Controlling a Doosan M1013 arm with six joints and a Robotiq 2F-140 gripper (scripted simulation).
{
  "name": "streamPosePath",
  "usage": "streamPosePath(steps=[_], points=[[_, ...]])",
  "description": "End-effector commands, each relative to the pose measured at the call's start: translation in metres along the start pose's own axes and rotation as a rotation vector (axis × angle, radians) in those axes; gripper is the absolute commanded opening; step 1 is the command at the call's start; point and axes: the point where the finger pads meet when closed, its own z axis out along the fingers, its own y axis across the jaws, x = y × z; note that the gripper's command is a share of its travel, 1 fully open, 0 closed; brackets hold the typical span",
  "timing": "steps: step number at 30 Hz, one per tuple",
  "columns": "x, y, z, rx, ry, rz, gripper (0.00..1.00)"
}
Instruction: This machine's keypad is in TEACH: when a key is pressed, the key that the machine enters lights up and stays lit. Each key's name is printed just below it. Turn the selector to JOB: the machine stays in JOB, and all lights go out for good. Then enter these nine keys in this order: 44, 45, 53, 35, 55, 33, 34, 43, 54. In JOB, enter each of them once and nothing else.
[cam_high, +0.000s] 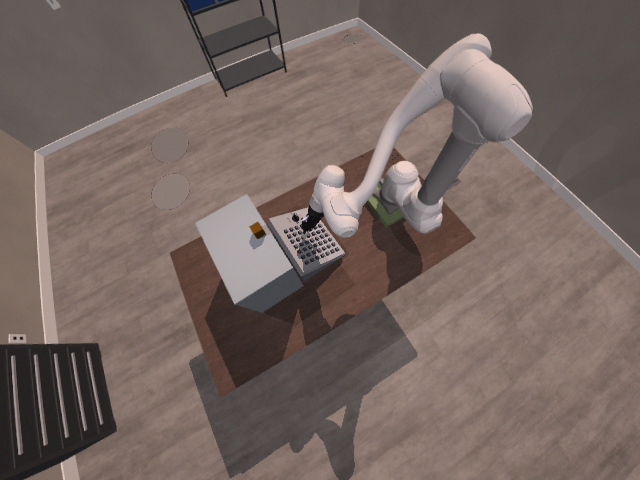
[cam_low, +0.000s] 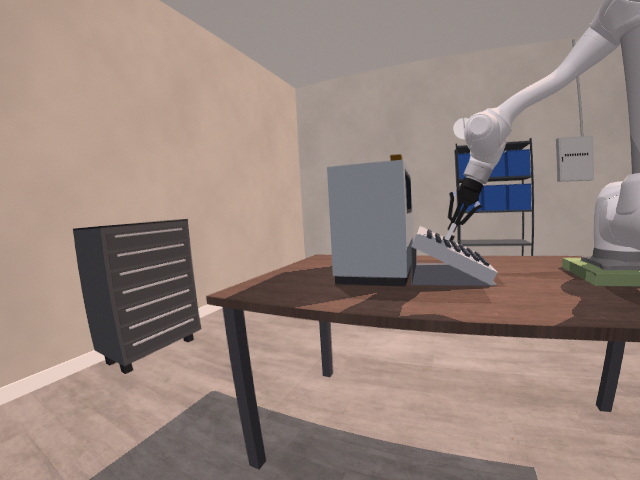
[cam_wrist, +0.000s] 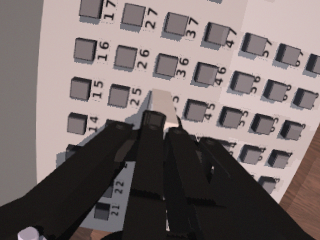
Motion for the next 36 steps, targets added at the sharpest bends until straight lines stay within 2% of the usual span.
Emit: streamPosePath(steps=[1,36], points=[[0.0000,0.0000,0.0005,0.000,0.000,0.000,0.00],[0.0000,0.0000,0.0062,0.000,0.000,0.000,0.00]])
